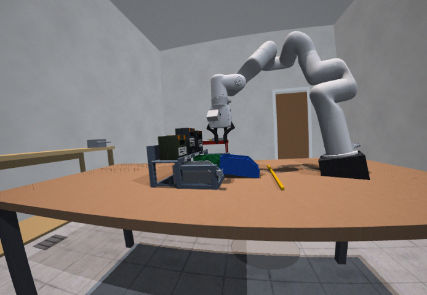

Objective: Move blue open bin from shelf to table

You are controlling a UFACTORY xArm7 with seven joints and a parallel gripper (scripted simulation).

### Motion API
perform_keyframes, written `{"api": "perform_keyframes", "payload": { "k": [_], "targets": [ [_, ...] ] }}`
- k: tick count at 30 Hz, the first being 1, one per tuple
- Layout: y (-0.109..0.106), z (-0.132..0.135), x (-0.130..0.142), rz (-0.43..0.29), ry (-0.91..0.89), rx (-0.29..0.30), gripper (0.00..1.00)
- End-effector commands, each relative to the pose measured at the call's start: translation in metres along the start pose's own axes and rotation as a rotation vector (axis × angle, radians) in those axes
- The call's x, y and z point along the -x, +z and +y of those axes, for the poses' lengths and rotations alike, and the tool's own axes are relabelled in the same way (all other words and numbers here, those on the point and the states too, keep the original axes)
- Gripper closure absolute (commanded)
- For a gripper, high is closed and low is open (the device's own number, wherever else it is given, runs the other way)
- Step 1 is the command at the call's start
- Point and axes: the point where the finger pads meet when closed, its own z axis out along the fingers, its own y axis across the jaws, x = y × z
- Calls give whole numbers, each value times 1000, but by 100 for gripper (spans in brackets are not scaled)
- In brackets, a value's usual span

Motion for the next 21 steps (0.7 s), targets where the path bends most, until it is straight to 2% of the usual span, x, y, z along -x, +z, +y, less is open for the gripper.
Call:
{"api": "perform_keyframes", "payload": {
  "k": [1, 3, 4, 8, 21],
  "targets": [
    [3, 5, -1, 1, -1, -27, 67],
    [3, 5, -1, 1, -1, -27, 67],
    [1, 6, 0, 1, -1, -9, 67],
    [2, 14, -1, 1, -1, -27, 67],
    [2, 12, -1, 2, -1, -24, 67]
  ]
}}
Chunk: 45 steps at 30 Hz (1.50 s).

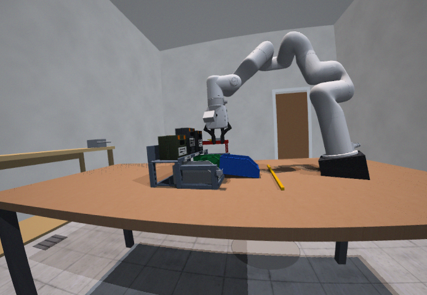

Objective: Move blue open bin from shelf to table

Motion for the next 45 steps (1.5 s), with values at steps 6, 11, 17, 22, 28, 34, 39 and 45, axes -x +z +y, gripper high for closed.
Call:
{"api": "perform_keyframes", "payload": {
  "k": [6, 11, 17, 22, 28, 34, 39, 45],
  "targets": [
    [0, -6, 0, -1, 0, 0, 67],
    [0, -6, 0, -1, 0, 0, 67],
    [1, -7, 0, -1, 0, 0, 67],
    [1, -11, 0, -1, 0, 0, 67],
    [1, -11, 0, -1, 0, 0, 67],
    [1, -11, 0, -1, 0, 0, 67],
    [2, -13, 0, -1, 0, 0, 67],
    [2, -13, 0, -1, 0, 0, 67]
  ]
}}
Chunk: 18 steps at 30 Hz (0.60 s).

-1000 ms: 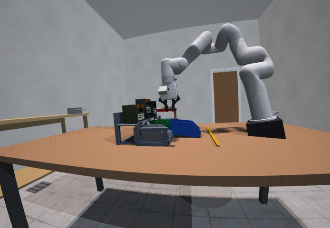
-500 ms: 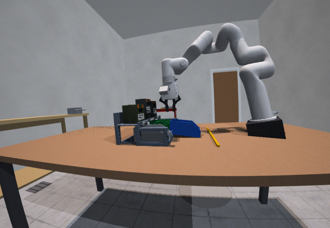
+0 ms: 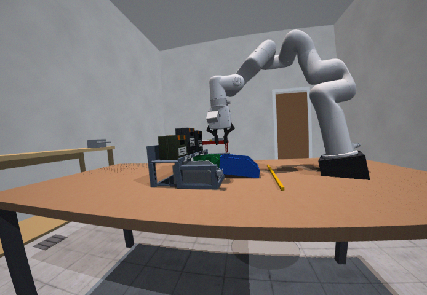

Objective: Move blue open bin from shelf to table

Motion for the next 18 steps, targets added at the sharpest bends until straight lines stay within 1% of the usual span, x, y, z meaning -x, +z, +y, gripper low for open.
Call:
{"api": "perform_keyframes", "payload": {
  "k": [1, 5, 10, 18],
  "targets": [
    [-1, 1, 0, 0, 0, 4, 67],
    [-1, 1, 0, 0, 0, 4, 67],
    [9, 1, 0, 0, 0, 4, 67],
    [9, 1, 0, 0, 0, 4, 67]
  ]
}}
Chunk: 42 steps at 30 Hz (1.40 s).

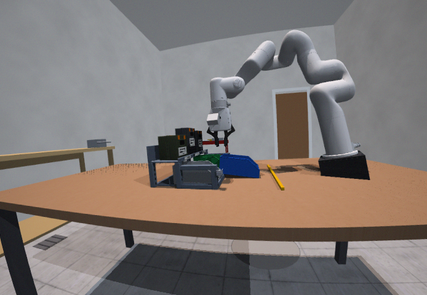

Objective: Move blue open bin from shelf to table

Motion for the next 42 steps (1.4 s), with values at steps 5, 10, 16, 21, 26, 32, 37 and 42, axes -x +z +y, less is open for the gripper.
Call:
{"api": "perform_keyframes", "payload": {
  "k": [5, 10, 16, 21, 26, 32, 37, 42],
  "targets": [
    [1, 1, 0, 0, 0, 2, 67],
    [9, 1, 0, 0, 0, 2, 67],
    [9, 1, 0, 0, 0, 2, 67],
    [9, 1, 0, 0, 0, 2, 67],
    [19, 1, 0, 0, 0, 2, 67],
    [19, 1, 0, 0, 0, 2, 67],
    [19, 1, 0, 0, 0, 2, 67],
    [27, 1, 0, 0, 0, 2, 67]
  ]
}}
